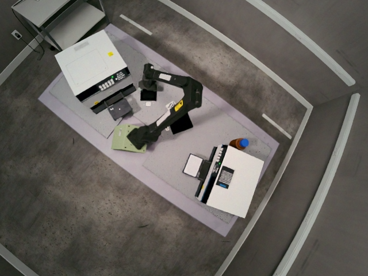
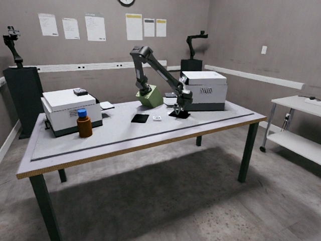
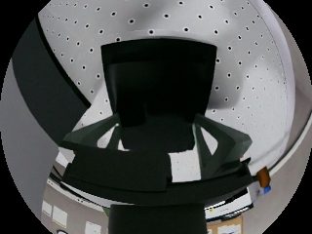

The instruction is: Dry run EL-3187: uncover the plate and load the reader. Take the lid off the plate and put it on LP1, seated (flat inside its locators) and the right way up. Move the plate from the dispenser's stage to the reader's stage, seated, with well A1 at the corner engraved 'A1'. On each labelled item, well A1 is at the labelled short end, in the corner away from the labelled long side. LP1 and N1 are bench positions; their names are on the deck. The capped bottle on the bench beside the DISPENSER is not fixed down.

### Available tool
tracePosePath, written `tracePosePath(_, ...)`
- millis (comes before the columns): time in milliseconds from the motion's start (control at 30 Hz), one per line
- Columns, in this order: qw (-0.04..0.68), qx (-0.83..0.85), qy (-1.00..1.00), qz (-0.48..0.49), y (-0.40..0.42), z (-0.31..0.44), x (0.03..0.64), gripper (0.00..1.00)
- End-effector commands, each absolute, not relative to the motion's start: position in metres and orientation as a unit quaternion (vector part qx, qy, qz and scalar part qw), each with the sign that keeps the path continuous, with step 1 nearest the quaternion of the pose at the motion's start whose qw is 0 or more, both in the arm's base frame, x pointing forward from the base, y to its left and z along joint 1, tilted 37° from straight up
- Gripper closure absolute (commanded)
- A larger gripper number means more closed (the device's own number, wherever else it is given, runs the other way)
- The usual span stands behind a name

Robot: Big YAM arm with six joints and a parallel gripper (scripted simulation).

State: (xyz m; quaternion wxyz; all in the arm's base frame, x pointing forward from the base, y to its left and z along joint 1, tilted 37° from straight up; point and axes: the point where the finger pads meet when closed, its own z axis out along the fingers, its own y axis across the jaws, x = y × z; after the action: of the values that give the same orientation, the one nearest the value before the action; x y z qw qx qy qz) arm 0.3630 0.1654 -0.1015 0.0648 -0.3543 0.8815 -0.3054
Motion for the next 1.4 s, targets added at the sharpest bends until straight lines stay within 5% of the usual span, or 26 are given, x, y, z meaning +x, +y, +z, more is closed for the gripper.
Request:
tracePosePath(0, 0.089, -0.351, 0.884, -0.297, 0.185, -0.086, 0.371, 0.15)
tracePosePath(1367, 0.074, -0.354, 0.882, -0.302, 0.168, -0.104, 0.375, 0.15)
